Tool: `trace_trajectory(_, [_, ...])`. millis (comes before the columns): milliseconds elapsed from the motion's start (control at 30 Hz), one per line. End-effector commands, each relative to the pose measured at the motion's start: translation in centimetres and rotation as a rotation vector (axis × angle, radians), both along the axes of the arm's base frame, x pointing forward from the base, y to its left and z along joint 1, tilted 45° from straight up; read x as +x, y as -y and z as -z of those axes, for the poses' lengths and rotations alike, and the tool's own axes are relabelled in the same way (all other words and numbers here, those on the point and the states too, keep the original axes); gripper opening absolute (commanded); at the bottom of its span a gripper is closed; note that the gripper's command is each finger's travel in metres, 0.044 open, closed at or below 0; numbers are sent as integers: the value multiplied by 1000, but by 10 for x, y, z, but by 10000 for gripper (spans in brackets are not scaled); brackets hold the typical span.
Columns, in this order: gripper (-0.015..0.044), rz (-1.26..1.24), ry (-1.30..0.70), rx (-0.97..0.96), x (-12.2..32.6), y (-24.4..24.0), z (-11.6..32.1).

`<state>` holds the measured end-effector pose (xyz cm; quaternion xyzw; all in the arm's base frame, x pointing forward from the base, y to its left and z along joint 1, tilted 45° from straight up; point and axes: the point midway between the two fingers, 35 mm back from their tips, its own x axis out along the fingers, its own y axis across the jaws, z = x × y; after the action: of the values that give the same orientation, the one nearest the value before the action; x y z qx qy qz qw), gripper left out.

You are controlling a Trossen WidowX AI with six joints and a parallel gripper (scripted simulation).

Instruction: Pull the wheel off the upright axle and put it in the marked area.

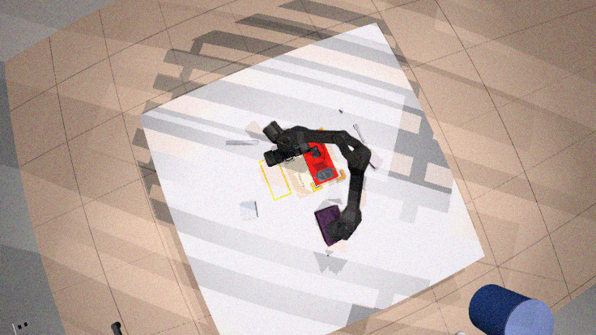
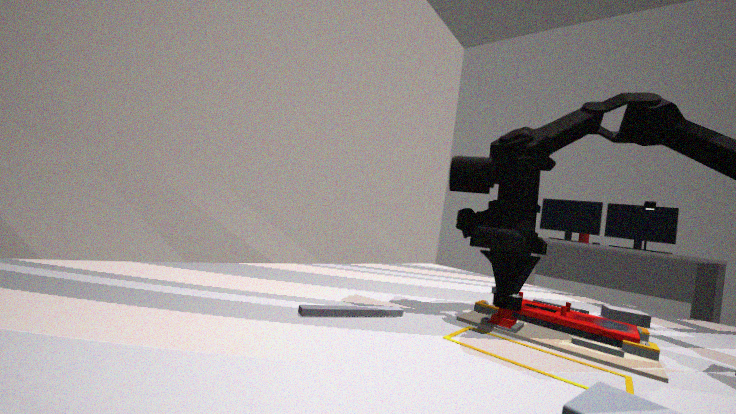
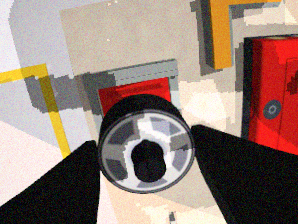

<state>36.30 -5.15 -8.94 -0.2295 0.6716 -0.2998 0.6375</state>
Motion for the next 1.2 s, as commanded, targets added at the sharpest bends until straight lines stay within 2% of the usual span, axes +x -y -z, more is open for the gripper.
trace_trajectory(0, [0, -30, -3, 1, 1, -15, -11])
trace_trajectory(1167, [0, -33, -4, 0, 2, -23, -20])
